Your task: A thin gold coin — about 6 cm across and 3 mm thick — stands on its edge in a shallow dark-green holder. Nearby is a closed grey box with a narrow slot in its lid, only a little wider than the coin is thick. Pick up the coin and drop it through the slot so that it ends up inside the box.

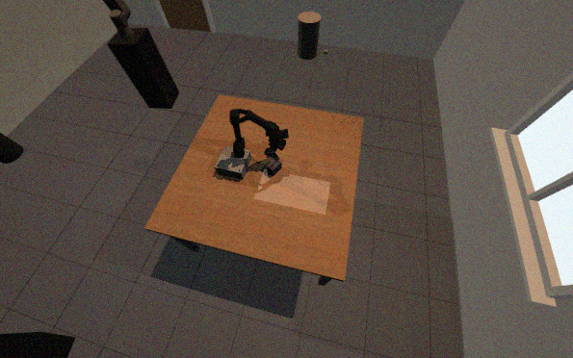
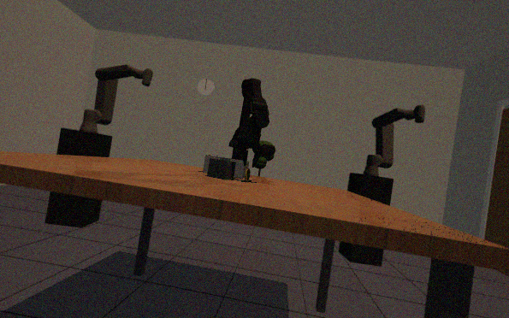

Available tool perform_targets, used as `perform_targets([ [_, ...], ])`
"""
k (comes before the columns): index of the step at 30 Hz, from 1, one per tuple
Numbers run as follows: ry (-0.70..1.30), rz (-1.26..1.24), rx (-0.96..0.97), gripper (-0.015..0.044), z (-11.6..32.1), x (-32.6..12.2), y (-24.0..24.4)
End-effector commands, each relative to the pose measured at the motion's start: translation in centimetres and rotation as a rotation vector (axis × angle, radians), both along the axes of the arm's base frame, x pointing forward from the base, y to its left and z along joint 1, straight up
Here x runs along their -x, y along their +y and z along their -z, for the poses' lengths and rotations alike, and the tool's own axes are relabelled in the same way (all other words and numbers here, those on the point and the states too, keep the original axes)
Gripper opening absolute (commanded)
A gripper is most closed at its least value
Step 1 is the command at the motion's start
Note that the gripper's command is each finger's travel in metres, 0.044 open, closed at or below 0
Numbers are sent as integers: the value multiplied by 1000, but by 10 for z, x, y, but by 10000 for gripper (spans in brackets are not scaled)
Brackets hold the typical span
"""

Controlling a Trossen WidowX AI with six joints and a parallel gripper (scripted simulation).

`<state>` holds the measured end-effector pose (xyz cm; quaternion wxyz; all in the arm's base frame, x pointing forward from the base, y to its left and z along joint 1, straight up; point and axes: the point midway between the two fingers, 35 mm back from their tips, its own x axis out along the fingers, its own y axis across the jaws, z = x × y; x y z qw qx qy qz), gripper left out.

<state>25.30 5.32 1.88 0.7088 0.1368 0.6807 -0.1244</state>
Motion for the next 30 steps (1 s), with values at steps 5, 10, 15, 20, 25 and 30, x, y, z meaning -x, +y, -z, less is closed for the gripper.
perform_targets([
  [5,13,-2,0,161,16,2,0],
  [10,13,-2,0,161,24,1,1],
  [15,13,-2,0,161,32,2,1],
  [20,13,-2,-1,161,40,2,1],
  [25,13,-1,-1,161,48,3,1],
  [30,13,-1,-1,161,55,3,1],
])
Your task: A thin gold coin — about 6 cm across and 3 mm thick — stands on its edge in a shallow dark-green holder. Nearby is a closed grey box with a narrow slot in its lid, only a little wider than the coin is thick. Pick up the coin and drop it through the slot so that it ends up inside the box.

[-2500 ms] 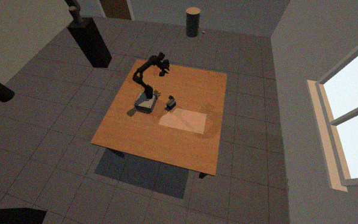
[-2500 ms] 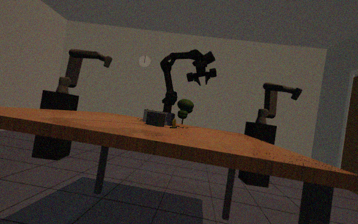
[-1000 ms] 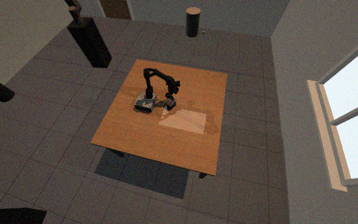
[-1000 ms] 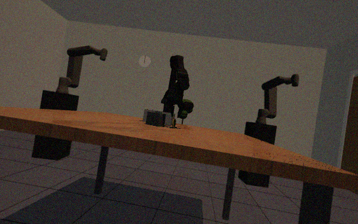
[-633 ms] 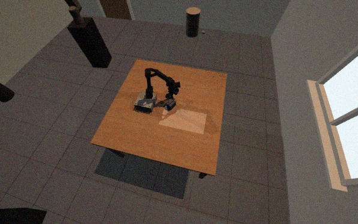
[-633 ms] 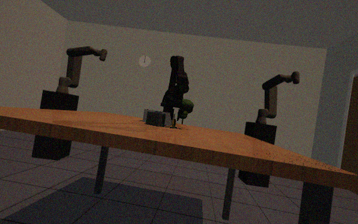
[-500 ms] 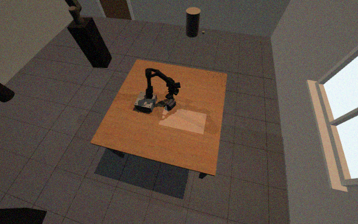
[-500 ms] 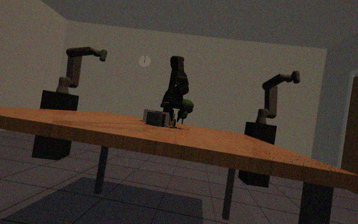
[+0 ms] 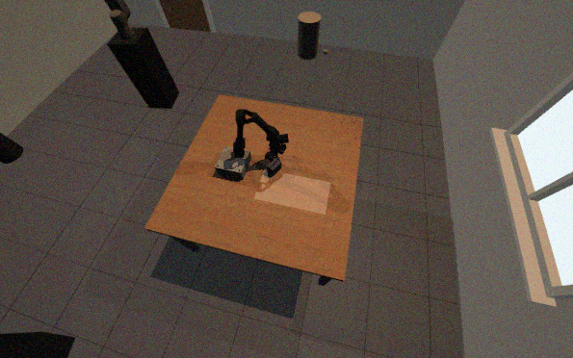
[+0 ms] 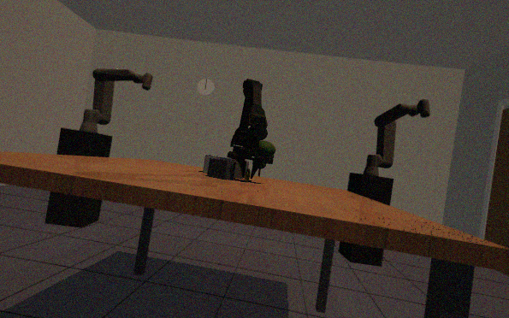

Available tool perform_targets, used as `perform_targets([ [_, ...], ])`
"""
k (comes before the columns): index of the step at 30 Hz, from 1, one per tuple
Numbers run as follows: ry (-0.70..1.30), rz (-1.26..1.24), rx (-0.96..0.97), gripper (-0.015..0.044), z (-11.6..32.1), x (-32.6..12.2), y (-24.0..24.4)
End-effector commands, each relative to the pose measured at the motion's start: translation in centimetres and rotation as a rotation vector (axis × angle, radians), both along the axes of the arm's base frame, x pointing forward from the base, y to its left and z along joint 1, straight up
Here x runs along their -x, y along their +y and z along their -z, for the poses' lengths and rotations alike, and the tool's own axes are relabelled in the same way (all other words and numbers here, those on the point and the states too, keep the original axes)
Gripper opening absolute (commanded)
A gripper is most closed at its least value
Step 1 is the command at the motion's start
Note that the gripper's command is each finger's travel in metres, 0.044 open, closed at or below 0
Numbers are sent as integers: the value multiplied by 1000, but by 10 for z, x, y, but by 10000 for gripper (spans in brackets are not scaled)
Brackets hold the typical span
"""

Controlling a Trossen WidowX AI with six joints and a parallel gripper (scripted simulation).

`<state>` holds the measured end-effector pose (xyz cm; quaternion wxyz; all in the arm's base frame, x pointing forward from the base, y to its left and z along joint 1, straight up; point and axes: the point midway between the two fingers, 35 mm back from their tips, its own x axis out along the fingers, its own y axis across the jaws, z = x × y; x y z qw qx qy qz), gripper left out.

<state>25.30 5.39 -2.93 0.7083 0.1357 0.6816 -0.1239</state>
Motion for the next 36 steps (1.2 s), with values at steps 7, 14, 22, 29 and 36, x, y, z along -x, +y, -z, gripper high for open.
perform_targets([
  [7,11,1,-1,3,7,3,0],
  [14,11,1,-1,0,7,3,0],
  [22,11,1,-1,0,-4,2,0],
  [29,11,1,-1,0,-20,0,1],
  [36,11,1,-1,0,-37,0,1],
])
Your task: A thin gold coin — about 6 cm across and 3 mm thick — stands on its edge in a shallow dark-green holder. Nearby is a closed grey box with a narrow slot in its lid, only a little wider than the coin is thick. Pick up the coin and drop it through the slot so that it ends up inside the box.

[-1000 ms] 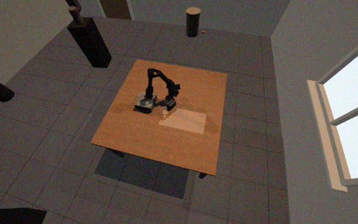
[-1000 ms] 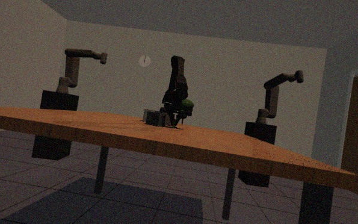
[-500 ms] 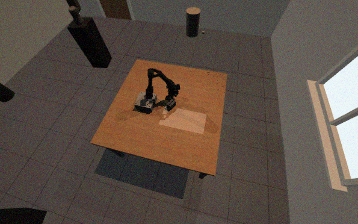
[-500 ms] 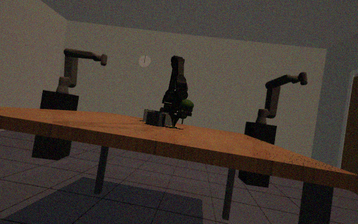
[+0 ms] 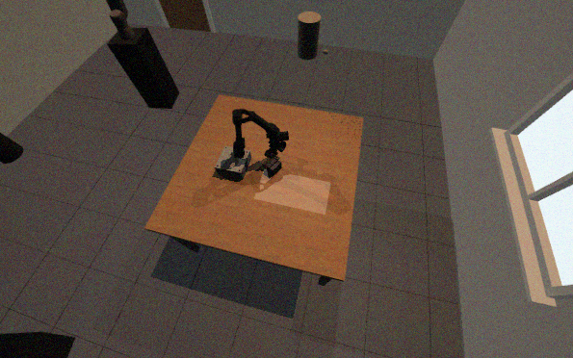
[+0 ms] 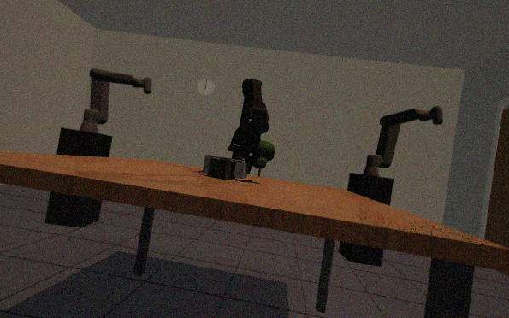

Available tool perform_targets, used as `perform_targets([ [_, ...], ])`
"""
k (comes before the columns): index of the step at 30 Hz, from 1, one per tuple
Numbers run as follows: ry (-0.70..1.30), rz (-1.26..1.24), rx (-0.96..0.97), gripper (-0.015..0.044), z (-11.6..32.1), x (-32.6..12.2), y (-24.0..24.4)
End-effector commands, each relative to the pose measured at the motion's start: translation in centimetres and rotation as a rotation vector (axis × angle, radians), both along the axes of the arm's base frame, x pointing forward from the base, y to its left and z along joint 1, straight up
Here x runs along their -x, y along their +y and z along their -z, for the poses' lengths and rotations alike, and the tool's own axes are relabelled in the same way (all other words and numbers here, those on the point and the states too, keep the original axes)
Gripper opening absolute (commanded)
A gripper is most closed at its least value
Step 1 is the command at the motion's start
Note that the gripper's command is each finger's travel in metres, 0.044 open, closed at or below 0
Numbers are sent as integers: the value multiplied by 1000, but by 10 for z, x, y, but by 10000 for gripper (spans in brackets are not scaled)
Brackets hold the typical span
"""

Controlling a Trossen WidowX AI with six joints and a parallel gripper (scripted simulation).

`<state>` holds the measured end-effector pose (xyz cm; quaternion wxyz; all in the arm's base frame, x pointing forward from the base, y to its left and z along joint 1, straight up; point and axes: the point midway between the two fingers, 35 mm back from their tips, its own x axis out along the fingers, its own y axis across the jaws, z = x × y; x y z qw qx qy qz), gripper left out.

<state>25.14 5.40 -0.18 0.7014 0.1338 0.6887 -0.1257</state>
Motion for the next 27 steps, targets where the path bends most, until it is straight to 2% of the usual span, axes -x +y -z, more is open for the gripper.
perform_targets([
  [1,-10,2,-3,0,-12,-2,1],
  [22,-10,2,-3,0,-61,4,-1],
  [27,-11,-120,0,0,-62,5,0],
])
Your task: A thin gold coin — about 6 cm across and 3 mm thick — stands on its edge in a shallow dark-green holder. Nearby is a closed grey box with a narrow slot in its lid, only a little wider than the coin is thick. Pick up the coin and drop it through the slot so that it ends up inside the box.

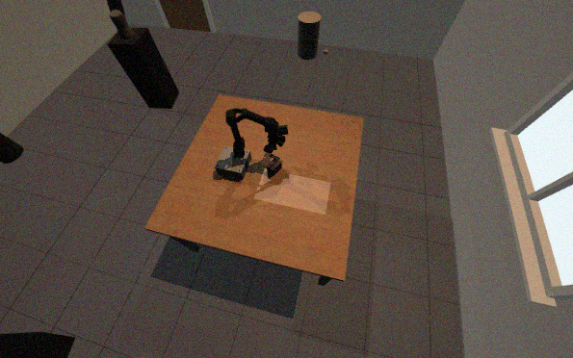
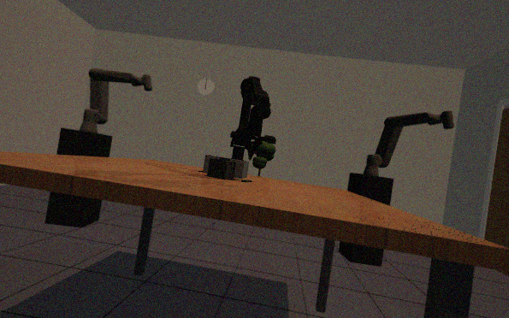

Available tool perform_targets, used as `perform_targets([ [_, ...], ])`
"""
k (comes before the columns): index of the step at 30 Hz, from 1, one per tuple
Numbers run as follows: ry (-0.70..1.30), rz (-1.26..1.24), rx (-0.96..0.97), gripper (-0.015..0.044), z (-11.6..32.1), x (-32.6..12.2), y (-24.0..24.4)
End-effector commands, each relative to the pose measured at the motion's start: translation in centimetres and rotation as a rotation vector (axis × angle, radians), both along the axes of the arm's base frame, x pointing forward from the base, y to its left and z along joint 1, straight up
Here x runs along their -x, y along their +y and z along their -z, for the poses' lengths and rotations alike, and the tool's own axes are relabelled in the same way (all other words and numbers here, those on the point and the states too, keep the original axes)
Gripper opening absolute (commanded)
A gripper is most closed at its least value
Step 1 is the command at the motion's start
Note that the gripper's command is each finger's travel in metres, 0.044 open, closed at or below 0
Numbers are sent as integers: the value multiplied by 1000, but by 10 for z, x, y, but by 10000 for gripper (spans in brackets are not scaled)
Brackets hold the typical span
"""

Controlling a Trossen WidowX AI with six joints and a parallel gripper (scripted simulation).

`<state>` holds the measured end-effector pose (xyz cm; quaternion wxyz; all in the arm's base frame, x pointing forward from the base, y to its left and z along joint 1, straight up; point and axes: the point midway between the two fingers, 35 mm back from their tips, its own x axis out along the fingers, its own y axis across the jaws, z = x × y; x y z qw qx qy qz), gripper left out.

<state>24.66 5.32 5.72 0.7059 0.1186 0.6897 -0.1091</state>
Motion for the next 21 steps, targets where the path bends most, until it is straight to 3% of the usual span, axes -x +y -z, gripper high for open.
perform_targets([
  [1,-6,-109,2,0,-3,0,1],
  [21,-13,-805,20,0,-3,3,5],
])
